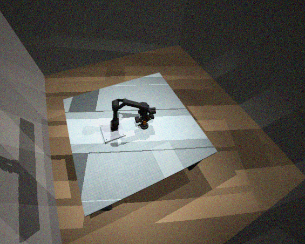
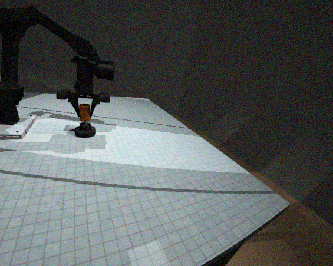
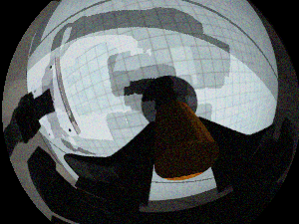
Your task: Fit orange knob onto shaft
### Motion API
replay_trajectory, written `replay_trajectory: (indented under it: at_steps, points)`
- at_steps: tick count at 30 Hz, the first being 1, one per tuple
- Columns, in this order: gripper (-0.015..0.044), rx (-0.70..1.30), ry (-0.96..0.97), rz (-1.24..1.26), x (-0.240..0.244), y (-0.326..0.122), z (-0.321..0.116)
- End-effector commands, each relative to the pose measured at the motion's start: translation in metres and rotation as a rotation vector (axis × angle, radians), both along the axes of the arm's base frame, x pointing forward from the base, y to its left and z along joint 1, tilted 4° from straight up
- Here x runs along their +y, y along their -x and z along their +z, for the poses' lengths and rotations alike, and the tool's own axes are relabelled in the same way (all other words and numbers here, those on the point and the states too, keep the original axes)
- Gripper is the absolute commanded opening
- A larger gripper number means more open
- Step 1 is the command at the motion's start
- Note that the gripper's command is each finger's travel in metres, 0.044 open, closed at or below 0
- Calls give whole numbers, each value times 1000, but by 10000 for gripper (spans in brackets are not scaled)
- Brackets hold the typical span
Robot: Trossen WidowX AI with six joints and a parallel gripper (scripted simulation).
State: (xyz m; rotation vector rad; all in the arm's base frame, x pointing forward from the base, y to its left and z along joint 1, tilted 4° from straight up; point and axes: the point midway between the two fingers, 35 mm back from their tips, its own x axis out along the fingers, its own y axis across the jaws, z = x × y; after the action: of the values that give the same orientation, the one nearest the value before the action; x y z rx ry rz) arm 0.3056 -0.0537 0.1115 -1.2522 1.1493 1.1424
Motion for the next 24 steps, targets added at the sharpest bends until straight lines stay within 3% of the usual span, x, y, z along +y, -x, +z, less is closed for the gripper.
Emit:
replay_trajectory:
  at_steps: [1,4,24]
  points:
    - [0,-12,-35,-394,1,4,1]
    - [0,-13,-44,-498,1,4,1]
    - [0,-13,-44,-498,0,1,2]
